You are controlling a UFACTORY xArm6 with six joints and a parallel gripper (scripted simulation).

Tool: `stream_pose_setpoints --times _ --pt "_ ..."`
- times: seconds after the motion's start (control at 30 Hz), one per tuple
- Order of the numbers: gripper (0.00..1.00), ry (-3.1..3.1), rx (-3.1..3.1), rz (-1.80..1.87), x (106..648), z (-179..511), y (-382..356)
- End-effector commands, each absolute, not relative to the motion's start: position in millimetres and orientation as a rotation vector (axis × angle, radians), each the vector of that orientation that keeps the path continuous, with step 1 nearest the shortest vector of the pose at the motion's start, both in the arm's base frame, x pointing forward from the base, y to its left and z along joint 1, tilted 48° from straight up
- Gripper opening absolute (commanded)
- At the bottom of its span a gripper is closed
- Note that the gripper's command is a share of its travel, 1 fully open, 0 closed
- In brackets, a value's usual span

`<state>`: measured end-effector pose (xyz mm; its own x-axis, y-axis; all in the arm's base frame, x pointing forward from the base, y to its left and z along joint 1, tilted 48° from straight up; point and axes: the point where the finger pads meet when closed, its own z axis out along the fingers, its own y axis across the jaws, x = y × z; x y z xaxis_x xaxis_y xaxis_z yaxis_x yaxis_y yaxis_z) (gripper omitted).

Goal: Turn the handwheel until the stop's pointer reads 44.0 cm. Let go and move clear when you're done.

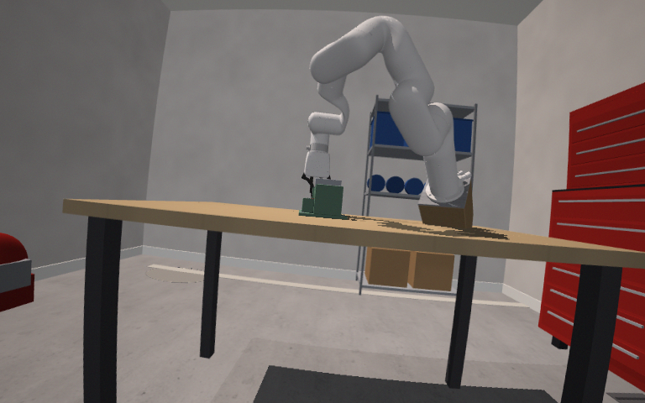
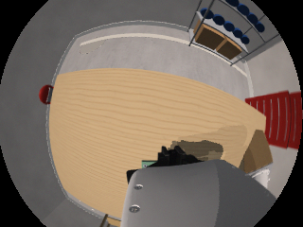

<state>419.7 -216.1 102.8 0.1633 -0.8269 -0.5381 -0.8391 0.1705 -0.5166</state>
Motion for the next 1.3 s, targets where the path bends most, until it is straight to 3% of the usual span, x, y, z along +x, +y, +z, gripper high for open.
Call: stream_pose_setpoints --times 0.0,1.27 --pt "0.06 1.631 -1.622 0.018 429 98 -212" --pt "0.06 1.631 -1.622 0.018 419 53 -185"
